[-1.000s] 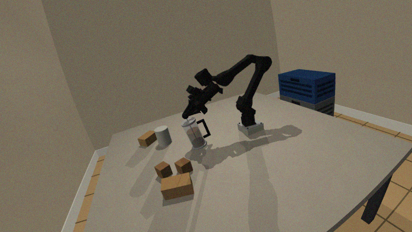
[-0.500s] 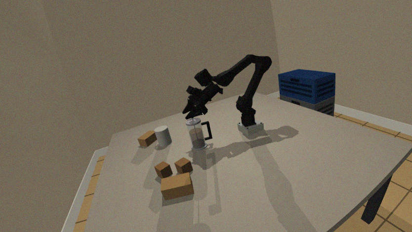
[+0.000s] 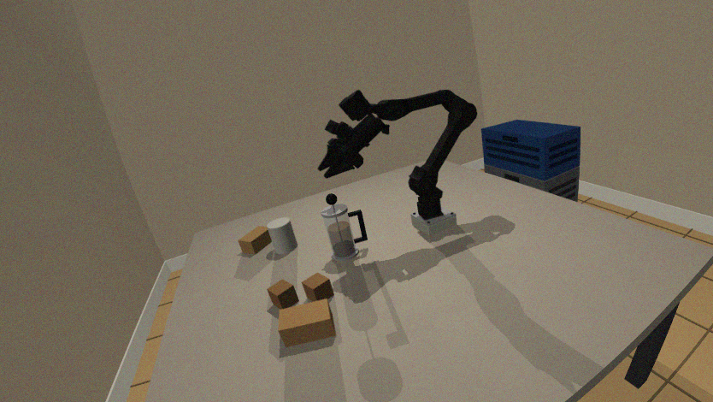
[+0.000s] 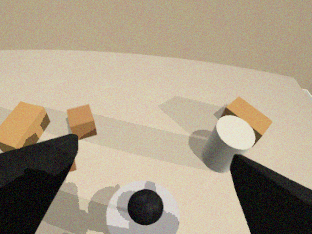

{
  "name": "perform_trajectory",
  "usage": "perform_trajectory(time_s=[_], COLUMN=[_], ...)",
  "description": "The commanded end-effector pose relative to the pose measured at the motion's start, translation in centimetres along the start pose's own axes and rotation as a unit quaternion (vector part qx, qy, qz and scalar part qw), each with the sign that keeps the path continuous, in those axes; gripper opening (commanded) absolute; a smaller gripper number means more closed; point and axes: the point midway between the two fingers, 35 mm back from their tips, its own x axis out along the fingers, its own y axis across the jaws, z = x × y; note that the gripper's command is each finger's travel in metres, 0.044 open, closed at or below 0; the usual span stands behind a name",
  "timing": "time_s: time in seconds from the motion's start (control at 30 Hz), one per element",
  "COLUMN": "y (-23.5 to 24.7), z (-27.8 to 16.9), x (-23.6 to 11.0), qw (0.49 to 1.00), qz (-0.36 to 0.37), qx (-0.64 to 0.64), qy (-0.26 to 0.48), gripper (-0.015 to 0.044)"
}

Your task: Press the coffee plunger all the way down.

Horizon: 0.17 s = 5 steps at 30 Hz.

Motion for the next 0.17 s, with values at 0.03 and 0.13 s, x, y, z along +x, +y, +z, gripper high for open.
perform_trajectory(time_s=[0.03,0.13], y=[-0.08,-0.08], z=[0.07,0.07], x=[-0.42,-0.42], qw=[1.0,1.0], qz=[-0.002,-0.002], qx=[-0.001,-0.001], qy=[0.001,0.001], gripper=[0.044,0.044])
